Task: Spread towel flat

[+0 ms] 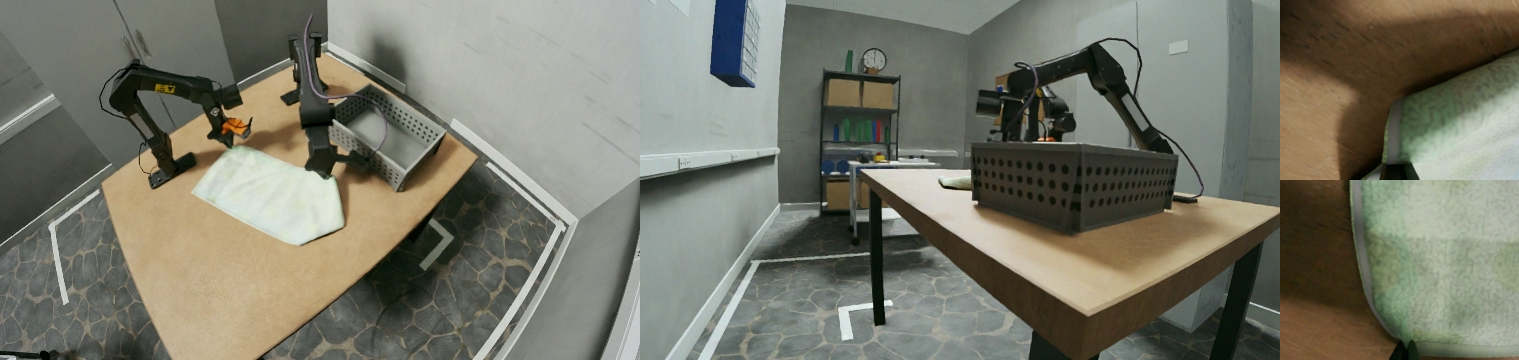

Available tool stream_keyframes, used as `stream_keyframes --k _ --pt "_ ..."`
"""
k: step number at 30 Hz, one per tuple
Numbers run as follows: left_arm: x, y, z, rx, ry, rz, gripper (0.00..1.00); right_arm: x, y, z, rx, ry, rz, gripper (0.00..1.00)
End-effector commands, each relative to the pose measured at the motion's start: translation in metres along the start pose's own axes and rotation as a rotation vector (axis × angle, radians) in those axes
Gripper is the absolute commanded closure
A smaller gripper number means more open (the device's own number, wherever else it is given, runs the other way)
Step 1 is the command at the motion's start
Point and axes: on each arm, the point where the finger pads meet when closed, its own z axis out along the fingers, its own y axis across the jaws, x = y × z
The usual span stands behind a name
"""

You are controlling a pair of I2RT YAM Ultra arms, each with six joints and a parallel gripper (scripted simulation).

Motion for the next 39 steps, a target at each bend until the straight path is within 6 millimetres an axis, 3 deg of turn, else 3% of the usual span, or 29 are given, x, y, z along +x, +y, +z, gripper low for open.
stream_keyframes --k 1,2,3,5,6,8,9,11,12,15,16,17,19,20,22,23,25,26,28,29,32,33,34,36,37,39 --pt "0.0 -0.009 0.0 0.003 -0.022 0.026 1.0 -0.011 0.0 -0.018 -0.018 -0.038 0.003 1.0" --pt "0.0 -0.009 0.0 0.003 -0.022 0.025 1.0 -0.011 0.0 -0.018 -0.018 -0.038 0.003 1.0" --pt "0.001 -0.014 -0.006 0.004 -0.029 0.056 1.0 -0.003 -0.013 -0.017 -0.006 -0.031 -0.018 1.0" --pt "0.001 -0.014 -0.006 0.004 -0.029 0.056 1.0 -0.004 -0.013 -0.017 -0.006 -0.032 -0.018 1.0" --pt "0.001 -0.024 -0.015 0.02 -0.046 0.101 1.0 0.0 -0.026 -0.022 -0.007 -0.041 -0.045 1.0" --pt "0.001 -0.024 -0.015 0.02 -0.046 0.101 1.0 0.0 -0.026 -0.022 -0.007 -0.041 -0.045 1.0" --pt "0.0 -0.037 -0.027 0.042 -0.069 0.161 1.0 -0.001 -0.038 -0.034 -0.02 -0.066 -0.074 1.0" --pt "0.0 -0.037 -0.027 0.042 -0.069 0.161 1.0 -0.002 -0.037 -0.035 -0.023 -0.069 -0.074 1.0" --pt "0.0 -0.053 -0.042 0.068 -0.097 0.234 1.0 -0.011 -0.044 -0.06 -0.068 -0.111 -0.1 1.0" --pt "0.0 -0.053 -0.042 0.068 -0.097 0.234 1.0 -0.011 -0.044 -0.06 -0.068 -0.112 -0.1 1.0" --pt "-0.009 -0.049 -0.041 0.065 -0.098 0.216 1.0 -0.011 -0.044 -0.06 -0.068 -0.111 -0.1 1.0" --pt "-0.001 -0.071 -0.058 0.095 -0.123 0.309 1.0 -0.012 -0.061 -0.076 -0.073 -0.128 -0.124 1.0" --pt "-0.001 -0.071 -0.058 0.099 -0.127 0.319 1.0 -0.012 -0.062 -0.076 -0.073 -0.128 -0.124 1.0" --pt "-0.002 -0.09 -0.075 0.126 -0.153 0.394 1.0 -0.014 -0.081 -0.093 -0.073 -0.139 -0.138 1.0" --pt "-0.002 -0.09 -0.075 0.133 -0.159 0.413 1.0 -0.013 -0.081 -0.093 -0.073 -0.139 -0.138 1.0" --pt "-0.002 -0.109 -0.093 0.16 -0.184 0.488 1.0 -0.015 -0.1 -0.111 -0.069 -0.145 -0.136 1.0" --pt "-0.002 -0.11 -0.093 0.17 -0.193 0.514 1.0 -0.015 -0.1 -0.111 -0.069 -0.145 -0.136 1.0" --pt "-0.003 -0.13 -0.111 0.204 -0.23 0.58 1.0 -0.016 -0.12 -0.13 -0.061 -0.148 -0.116 1.0" --pt "-0.003 -0.13 -0.111 0.222 -0.249 0.614 1.0 -0.016 -0.12 -0.13 -0.061 -0.148 -0.116 1.0" --pt "-0.004 -0.15 -0.13 0.262 -0.294 0.671 1.0 -0.017 -0.139 -0.148 -0.051 -0.151 -0.077 1.0" --pt "-0.004 -0.15 -0.13 0.289 -0.325 0.709 1.0 -0.017 -0.139 -0.146 -0.049 -0.139 -0.078 1.0" --pt "-0.015 -0.146 -0.128 0.283 -0.327 0.69 1.0 -0.017 -0.139 -0.145 -0.049 -0.133 -0.078 1.0" --pt "-0.005 -0.169 -0.147 0.334 -0.378 0.755 1.0 -0.02 -0.158 -0.159 -0.037 -0.12 -0.023 1.0" --pt "-0.012 -0.173 -0.15 0.394 -0.44 0.782 1.0 -0.02 -0.158 -0.159 -0.037 -0.12 -0.023 1.0" --pt "-0.004 -0.188 -0.164 0.429 -0.477 0.835 1.0 -0.021 -0.175 -0.175 -0.025 -0.129 0.044 1.0" --pt "-0.004 -0.188 -0.173 0.495 -0.546 0.869 1.0 -0.021 -0.175 -0.175 -0.025 -0.129 0.044 1.0"
